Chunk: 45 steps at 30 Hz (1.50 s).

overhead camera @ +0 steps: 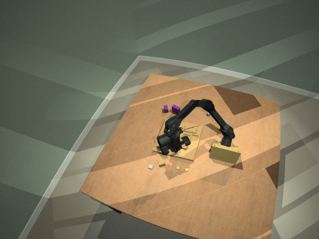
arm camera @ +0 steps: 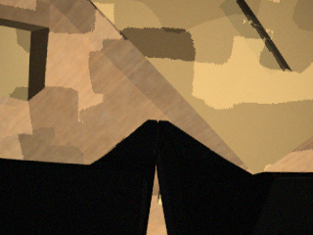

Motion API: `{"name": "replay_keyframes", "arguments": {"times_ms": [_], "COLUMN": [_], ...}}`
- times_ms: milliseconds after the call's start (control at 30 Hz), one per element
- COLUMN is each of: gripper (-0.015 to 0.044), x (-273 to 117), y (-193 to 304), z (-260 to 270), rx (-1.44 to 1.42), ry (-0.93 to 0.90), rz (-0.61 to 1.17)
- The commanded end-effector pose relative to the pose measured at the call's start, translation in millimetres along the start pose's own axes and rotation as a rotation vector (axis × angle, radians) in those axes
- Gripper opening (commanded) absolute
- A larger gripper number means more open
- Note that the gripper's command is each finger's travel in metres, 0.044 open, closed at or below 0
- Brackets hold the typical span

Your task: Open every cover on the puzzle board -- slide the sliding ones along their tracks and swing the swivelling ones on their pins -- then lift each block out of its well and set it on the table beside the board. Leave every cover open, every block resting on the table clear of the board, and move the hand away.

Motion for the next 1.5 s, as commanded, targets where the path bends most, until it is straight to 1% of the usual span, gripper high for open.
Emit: {"name": "replay_keyframes", "arguments": {"times_ms": [0,433,533,733,1067,1167,1300,1467], "gripper": [0.0000,0.0000,0.0000,0.0000,0.0000,0.0000,0.0000,0.0000], "x": [0.8,5.9,6.8,11.3,53.9,54.2,56.2,60.8], "y": [-19.4,-90.1,-96.7,-96.9,-96.9,-96.8,-96.9,-96.9], "z": [3.7,9.5,9.5,9.8,9.0,8.9,8.9,8.8], "rx": [0.222,1.122,1.220,1.220,1.221,1.147,0.940,0.470], "ry": [0.001,0.001,0.001,0.000,0.000,0.001,0.005,0.012], "rz": [-0.003,-0.029,-0.033,-0.033,-0.035,-0.034,-0.034,-0.031]}}
Point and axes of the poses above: the point midway between the two fingers, 35 mm back from their tips, its own x axis out along the fingers, its own z axis across the jaws, y = z × x, the point moved 9 cm from there along -x, back along the fingers, and after that the axes turned 10 degrees about x, right-handed, at the moved point
